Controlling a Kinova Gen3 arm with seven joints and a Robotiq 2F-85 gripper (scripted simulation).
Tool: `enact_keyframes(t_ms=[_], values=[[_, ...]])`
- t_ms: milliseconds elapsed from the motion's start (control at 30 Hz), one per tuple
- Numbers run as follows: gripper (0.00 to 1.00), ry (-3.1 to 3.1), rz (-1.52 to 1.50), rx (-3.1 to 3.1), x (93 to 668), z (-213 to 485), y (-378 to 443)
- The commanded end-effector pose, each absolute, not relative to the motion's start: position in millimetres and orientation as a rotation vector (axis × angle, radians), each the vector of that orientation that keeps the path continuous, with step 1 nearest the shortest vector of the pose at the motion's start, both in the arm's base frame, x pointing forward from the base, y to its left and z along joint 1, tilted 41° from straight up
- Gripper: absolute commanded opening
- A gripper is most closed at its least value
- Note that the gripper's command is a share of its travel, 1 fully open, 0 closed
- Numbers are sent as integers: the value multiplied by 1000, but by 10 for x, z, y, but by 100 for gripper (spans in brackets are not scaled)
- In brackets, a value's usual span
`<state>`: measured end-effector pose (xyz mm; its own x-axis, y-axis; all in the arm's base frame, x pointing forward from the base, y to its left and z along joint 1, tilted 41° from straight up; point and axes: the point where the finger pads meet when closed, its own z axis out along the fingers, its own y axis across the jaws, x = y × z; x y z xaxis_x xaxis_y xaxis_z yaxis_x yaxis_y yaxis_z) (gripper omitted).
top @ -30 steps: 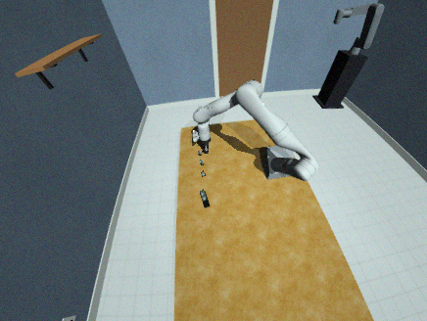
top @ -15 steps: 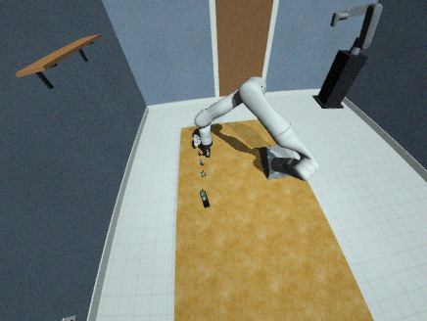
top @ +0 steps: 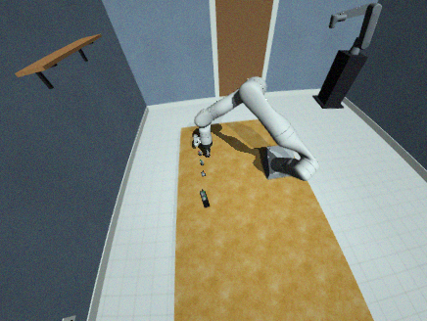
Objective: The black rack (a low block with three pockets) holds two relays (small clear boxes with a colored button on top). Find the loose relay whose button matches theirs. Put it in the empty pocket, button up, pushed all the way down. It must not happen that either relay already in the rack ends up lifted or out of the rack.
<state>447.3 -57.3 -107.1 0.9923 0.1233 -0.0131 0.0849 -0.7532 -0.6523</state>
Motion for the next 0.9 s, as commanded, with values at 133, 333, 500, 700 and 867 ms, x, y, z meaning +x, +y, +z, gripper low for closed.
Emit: enact_keyframes(t_ms=[133,333,500,700,867], values=[[0,-143,69,-2429,4479,-1066,-583],[0,-143,69,-2429,4479,-1066,-583],[0,-143,69,-2429,4479,-1066,-583],[0,-143,69,-2429,4479,-1061,-578],[0,-144,64,-2429,4438,-682,-149]])
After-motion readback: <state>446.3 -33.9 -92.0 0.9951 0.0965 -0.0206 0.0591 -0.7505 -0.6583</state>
